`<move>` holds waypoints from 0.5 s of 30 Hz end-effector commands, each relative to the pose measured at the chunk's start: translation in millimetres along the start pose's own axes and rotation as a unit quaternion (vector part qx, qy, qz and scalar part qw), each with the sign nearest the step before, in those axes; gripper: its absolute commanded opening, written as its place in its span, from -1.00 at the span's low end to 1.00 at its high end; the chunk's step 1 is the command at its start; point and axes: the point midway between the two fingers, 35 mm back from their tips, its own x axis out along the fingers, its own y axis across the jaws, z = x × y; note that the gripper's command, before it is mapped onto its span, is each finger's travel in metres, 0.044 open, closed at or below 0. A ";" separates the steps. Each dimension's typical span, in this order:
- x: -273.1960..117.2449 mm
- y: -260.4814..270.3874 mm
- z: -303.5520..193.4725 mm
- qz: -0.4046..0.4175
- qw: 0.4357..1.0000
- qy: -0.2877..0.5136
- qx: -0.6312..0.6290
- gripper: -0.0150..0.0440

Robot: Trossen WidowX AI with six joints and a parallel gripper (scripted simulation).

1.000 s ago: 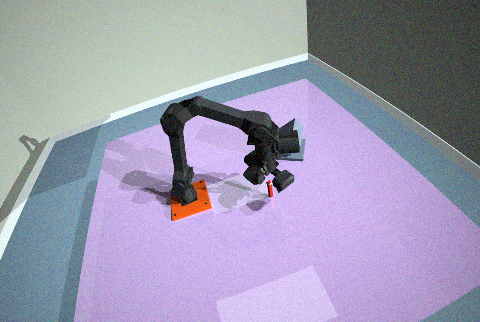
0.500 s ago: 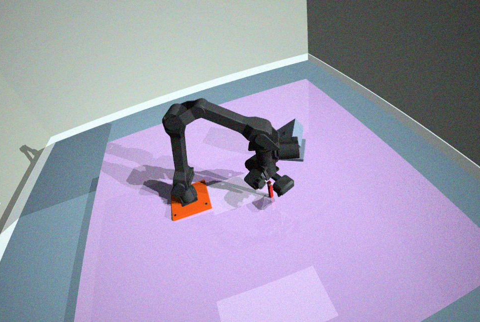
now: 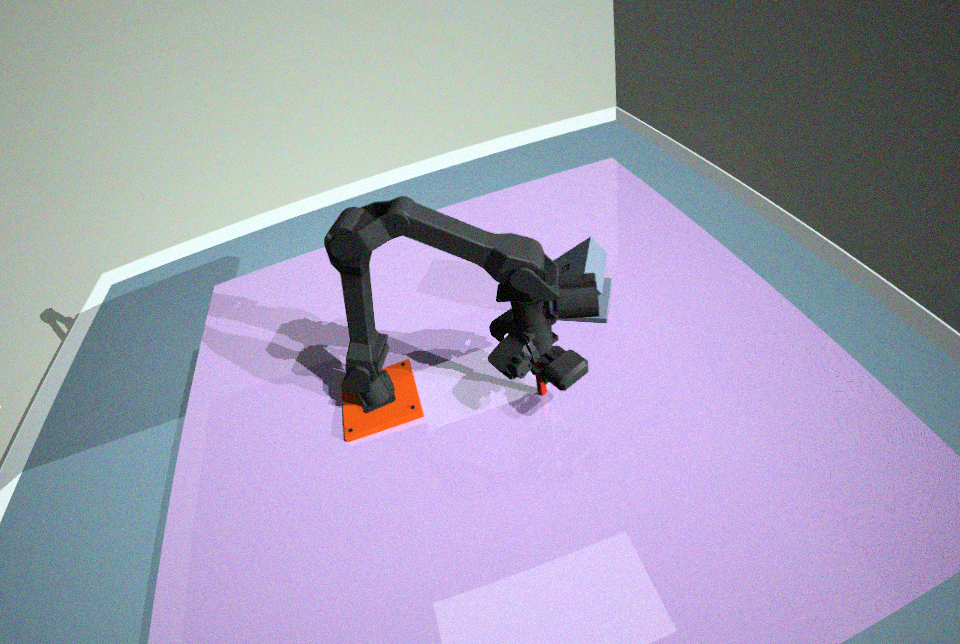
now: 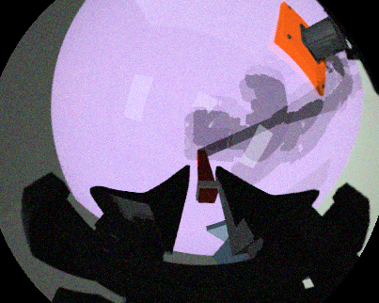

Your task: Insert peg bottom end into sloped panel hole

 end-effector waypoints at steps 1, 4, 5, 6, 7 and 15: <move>-0.2 0.1 0.0 0.000 1.000 0.000 0.000 -0.42; -0.2 0.1 0.0 0.000 1.000 0.000 0.000 -0.49; -0.2 0.1 0.0 0.000 1.000 0.000 0.000 -0.49; -0.2 0.1 0.0 0.000 1.000 0.000 0.000 -0.49; -0.2 0.1 0.0 0.000 1.000 0.000 0.000 -0.49; -15.7 1.5 -1.5 0.000 1.000 -0.001 0.000 -0.49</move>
